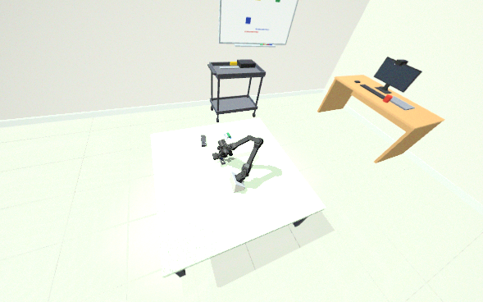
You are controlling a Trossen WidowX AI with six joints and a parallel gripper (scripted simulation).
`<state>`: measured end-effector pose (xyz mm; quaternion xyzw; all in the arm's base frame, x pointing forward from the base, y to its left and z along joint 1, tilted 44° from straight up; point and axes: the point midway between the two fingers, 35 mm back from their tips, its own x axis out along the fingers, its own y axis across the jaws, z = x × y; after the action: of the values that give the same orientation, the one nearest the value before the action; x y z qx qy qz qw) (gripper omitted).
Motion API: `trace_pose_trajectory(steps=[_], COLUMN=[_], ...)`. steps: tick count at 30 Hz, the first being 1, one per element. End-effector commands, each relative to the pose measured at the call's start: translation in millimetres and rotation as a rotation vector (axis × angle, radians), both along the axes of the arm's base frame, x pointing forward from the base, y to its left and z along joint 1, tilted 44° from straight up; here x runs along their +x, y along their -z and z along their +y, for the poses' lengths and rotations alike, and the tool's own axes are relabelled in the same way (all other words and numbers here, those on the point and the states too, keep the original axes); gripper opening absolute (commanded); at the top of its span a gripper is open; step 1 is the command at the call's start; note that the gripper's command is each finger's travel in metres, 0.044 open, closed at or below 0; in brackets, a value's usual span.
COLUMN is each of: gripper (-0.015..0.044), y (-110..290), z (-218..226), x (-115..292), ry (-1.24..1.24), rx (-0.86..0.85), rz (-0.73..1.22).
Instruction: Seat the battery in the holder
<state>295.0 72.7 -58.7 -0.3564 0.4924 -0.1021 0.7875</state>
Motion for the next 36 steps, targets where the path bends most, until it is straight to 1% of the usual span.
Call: trace_pose_trajectory(steps=[1, 20, 36], gripper=[0.0081, 0.0081, 0.0081], y=[1, 0, 2], z=[-3, -9, -14], x=[-1, -6, -20], ry=[-0.014, -0.068, -0.068], rx=[0.0, 0.019, 0.02], rz=[-0.013, -0.062, -0.059])
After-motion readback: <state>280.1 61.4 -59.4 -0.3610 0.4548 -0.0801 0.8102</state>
